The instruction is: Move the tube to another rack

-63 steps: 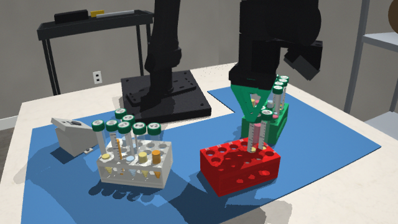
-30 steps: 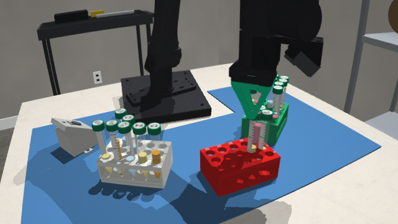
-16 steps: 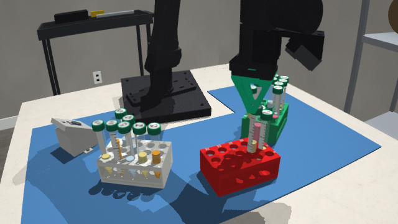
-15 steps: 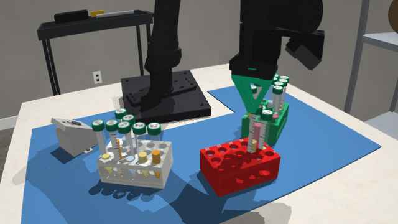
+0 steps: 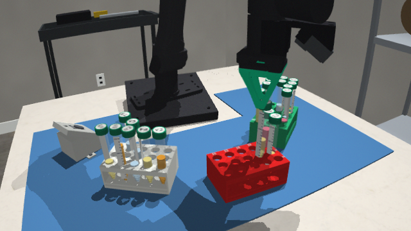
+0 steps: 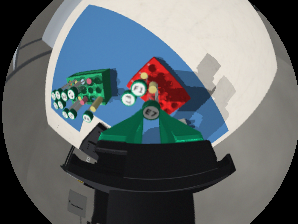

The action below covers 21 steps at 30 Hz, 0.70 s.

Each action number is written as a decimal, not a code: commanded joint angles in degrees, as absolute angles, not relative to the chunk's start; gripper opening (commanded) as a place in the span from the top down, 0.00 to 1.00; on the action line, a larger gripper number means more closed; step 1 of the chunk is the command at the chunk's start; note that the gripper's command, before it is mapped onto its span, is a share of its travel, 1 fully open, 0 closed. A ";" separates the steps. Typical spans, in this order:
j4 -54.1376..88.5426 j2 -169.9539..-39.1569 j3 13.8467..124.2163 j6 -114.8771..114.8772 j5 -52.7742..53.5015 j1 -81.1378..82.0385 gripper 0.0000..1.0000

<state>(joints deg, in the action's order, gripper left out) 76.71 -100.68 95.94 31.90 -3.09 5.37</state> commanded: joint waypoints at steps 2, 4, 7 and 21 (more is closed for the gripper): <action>77.96 -100.00 97.47 31.85 -3.06 5.44 1.00; 78.40 -99.97 97.87 31.83 -3.06 5.46 1.00; 78.85 -99.94 98.29 31.81 -3.06 5.47 1.00; 81.89 -100.17 101.55 31.68 -3.08 5.60 1.00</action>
